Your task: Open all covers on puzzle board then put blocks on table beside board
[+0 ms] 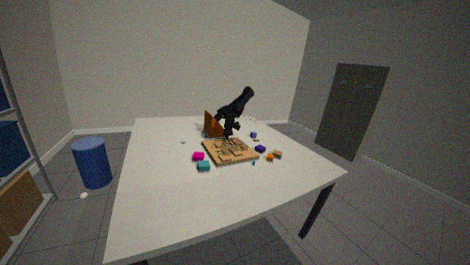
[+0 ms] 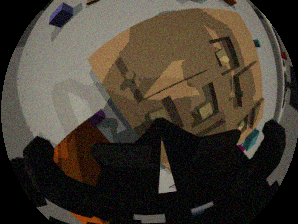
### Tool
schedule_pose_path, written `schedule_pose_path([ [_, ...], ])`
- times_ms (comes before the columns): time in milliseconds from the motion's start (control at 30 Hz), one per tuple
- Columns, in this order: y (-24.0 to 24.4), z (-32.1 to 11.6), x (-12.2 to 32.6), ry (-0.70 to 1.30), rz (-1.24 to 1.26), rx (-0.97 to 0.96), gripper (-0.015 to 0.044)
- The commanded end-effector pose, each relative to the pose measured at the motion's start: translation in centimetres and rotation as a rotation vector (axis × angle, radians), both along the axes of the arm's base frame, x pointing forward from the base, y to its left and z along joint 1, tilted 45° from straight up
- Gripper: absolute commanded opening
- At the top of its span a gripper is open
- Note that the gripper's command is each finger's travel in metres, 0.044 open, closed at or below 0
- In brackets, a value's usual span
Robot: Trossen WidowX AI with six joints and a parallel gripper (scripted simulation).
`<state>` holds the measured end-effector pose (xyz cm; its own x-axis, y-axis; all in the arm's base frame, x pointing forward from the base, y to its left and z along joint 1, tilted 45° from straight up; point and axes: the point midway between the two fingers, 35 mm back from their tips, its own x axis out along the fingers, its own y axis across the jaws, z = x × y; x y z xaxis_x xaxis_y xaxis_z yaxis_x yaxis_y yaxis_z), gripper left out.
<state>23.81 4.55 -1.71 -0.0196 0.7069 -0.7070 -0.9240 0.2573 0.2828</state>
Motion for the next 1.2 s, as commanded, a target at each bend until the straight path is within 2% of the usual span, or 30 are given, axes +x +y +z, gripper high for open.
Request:
schedule_pose_path([
  [0, -0.26, 0.19, 0.04, -0.203, 0.205, 0.000, 0.0000],
  [1167, 0.28, -0.40, 0.01, -0.203, 0.204, 0.002, 0.0000],
])
